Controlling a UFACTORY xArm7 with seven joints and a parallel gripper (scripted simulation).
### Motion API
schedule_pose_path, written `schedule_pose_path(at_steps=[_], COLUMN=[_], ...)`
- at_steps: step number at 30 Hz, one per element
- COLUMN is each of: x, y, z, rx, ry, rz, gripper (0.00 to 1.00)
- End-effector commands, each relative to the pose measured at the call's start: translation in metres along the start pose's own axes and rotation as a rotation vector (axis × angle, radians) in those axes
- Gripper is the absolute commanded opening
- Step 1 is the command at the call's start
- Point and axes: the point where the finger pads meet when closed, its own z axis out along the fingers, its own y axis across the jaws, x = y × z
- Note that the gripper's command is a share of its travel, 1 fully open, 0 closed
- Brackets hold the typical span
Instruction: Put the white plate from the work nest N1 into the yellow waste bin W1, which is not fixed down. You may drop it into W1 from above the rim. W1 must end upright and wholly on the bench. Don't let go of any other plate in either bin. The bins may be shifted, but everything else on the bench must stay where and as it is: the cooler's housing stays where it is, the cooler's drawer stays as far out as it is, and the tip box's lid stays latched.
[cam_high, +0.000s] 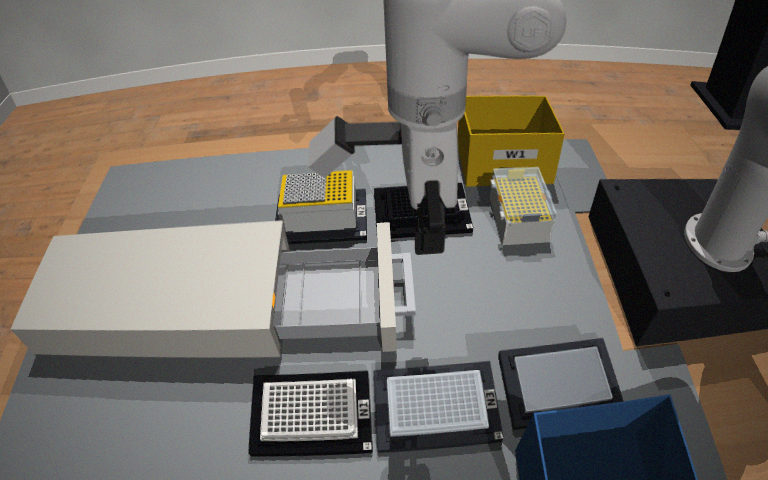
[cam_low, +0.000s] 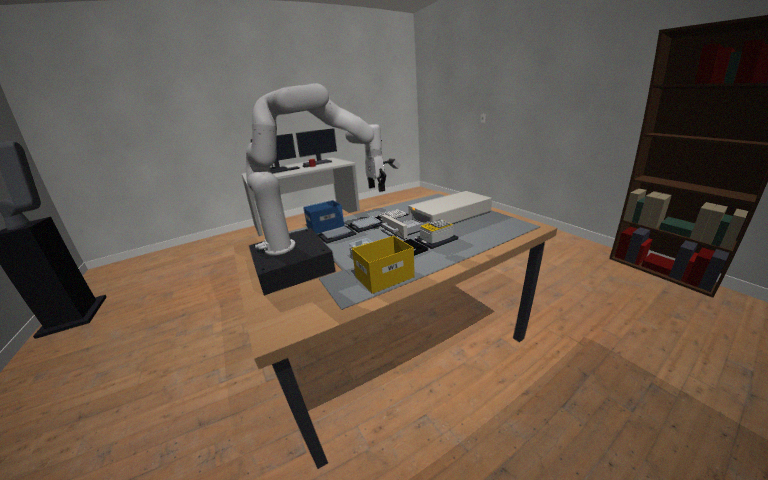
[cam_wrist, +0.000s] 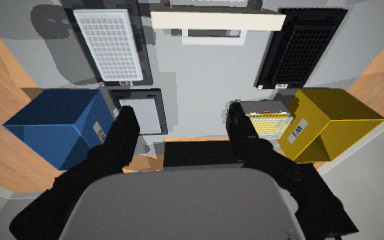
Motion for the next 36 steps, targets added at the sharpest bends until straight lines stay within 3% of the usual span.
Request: schedule_pose_path(at_steps=[1, 36], x=[0.018, 0.133], y=[-0.014, -0.107], z=[0.005, 0.053], rx=[0.000, 0.001], ry=[0.003, 0.003], rz=[-0.001, -0.001], gripper=[1.00, 1.00])
